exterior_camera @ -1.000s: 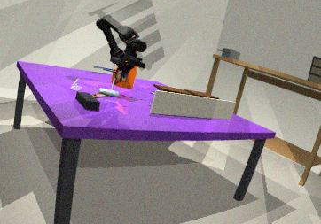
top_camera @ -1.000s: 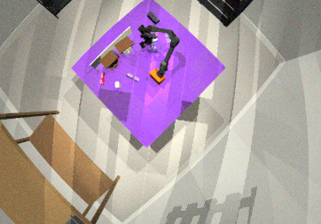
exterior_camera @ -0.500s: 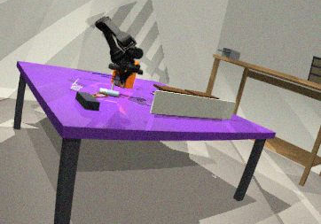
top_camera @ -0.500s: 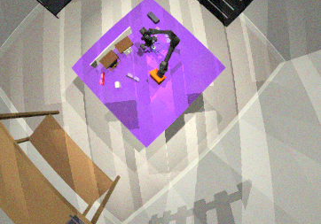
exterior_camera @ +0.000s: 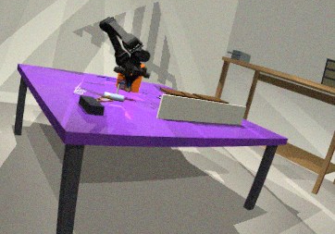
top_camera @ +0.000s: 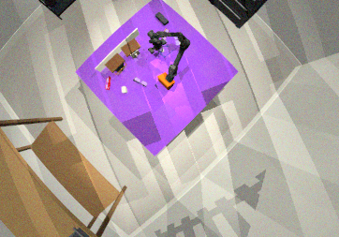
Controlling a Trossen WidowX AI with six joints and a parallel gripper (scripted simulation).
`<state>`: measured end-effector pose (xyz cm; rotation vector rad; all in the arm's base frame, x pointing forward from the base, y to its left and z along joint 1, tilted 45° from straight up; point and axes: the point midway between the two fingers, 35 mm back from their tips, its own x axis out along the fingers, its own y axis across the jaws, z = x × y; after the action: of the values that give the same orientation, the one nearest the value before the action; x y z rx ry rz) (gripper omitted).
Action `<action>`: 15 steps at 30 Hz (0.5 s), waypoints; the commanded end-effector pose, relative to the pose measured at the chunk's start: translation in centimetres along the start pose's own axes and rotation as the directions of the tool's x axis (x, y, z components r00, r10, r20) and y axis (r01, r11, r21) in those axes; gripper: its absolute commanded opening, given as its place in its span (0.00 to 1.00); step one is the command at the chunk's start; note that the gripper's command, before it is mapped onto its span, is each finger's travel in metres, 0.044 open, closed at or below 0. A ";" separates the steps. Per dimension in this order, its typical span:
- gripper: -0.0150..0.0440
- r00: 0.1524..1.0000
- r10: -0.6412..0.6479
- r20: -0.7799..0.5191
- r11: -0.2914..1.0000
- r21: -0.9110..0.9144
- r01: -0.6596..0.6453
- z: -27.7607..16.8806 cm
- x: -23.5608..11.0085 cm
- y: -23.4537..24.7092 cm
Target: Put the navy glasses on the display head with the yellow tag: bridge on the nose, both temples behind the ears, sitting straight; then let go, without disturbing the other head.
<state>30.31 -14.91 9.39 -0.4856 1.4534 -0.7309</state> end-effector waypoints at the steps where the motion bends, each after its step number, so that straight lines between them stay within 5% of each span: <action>1: 0.25 1.000 -0.002 0.002 1.000 0.000 0.002 -0.2 0.0 0.3; 15: 0.25 1.000 -0.001 0.001 1.000 0.000 0.001 -0.9 0.0 0.9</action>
<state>29.73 -14.39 8.89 -0.4856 1.4539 -0.7301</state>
